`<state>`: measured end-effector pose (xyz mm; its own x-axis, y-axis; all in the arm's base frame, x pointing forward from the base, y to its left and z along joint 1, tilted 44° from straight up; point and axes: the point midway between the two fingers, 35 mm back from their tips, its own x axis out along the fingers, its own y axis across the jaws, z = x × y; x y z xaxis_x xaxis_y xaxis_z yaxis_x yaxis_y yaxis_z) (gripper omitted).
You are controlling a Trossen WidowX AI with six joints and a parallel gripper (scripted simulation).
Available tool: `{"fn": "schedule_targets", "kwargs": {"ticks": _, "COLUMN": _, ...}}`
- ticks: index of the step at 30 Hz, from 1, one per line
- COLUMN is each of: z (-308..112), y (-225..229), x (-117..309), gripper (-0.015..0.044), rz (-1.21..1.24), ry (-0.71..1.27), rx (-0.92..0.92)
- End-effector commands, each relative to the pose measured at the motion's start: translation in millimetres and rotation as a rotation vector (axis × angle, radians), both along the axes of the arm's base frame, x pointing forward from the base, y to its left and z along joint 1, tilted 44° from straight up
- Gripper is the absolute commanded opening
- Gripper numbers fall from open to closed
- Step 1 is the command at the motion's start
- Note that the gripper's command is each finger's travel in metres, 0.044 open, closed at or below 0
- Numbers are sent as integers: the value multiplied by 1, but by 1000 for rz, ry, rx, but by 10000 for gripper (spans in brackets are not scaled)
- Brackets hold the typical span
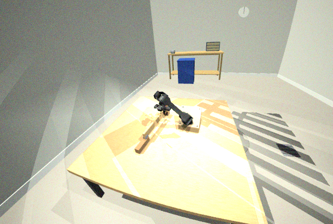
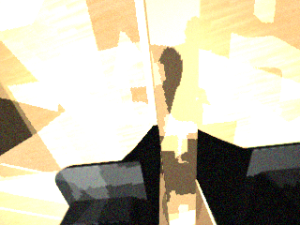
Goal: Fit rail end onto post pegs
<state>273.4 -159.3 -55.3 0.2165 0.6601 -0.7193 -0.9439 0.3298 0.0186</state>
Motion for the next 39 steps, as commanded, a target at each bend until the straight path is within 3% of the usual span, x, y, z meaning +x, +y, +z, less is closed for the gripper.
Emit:
{"fn": "schedule_targets", "kwargs": {"ticks": 1, "z": 0, "y": -5, "x": 0, "gripper": 0, "rz": -3, "ry": -5, "rx": -9}}
{"fn": "schedule_targets", "kwargs": {"ticks": 9, "z": -2, "y": -7, "x": -1, "gripper": 0, "rz": -3, "ry": -5, "rx": -9}}
{"fn": "schedule_targets", "kwargs": {"ticks": 26, "z": -2, "y": -2, "x": -1, "gripper": 440, "rz": 0, "ry": 0, "rx": 0}}
{"fn": "schedule_targets", "kwargs": {"ticks": 31, "z": 0, "y": -2, "x": -1, "gripper": 440, "rz": 0, "ry": 0, "rx": -1}}
{"fn": "schedule_targets", "kwargs": {"ticks": 35, "z": 38, "y": -1, "x": 0, "gripper": 440, "rz": -3, "ry": -4, "rx": -7}}
{"fn": "schedule_targets", "kwargs": {"ticks": 39, "z": 41, "y": -1, "x": 0, "gripper": 440, "rz": -3, "ry": -4, "rx": -8}}
